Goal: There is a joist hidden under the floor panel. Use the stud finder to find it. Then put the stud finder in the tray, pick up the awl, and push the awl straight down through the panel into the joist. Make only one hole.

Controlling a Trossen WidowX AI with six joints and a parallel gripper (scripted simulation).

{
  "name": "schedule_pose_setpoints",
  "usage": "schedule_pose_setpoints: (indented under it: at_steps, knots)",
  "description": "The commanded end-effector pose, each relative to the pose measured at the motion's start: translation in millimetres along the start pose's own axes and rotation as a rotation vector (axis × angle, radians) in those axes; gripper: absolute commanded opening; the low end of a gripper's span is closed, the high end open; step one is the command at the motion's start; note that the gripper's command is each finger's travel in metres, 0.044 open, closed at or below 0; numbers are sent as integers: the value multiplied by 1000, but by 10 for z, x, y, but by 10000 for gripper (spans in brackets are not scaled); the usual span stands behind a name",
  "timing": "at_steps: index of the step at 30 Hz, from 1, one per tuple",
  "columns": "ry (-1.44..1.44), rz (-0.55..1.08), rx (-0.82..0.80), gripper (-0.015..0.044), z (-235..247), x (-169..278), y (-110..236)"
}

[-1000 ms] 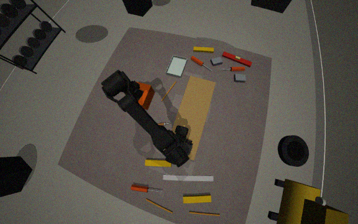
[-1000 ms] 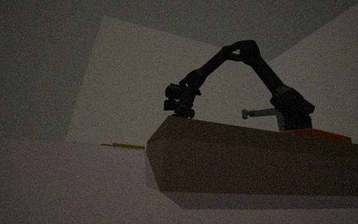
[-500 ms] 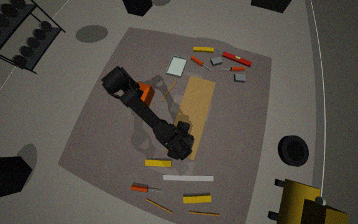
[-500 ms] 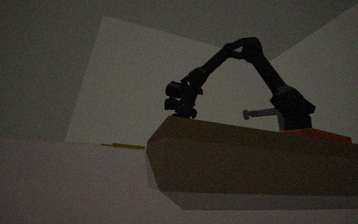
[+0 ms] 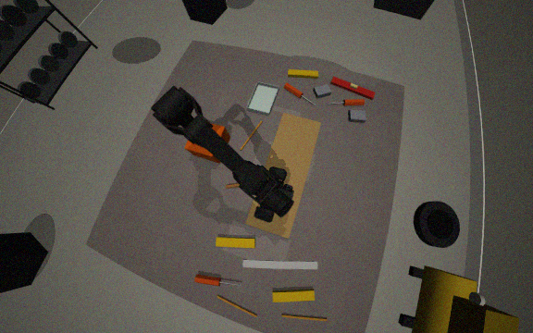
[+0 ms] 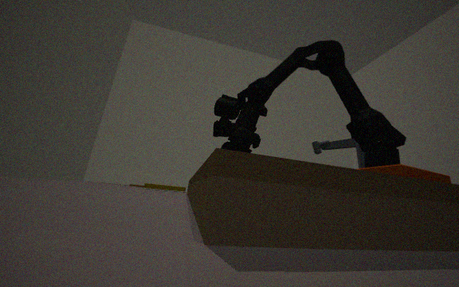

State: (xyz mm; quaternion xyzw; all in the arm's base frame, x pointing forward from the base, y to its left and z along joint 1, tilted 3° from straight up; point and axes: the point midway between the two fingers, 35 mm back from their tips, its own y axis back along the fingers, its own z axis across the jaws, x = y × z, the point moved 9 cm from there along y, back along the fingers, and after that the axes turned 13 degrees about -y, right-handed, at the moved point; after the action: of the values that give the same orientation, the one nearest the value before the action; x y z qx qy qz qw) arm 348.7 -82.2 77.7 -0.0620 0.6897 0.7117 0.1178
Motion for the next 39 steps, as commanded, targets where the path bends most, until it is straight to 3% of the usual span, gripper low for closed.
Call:
schedule_pose_setpoints:
  at_steps: [1, 39]
  knots:
    - [-5, 2, -1, 0, 142, 42, -6]
    - [-8, 4, -13, 0, 1411, 331, 1]
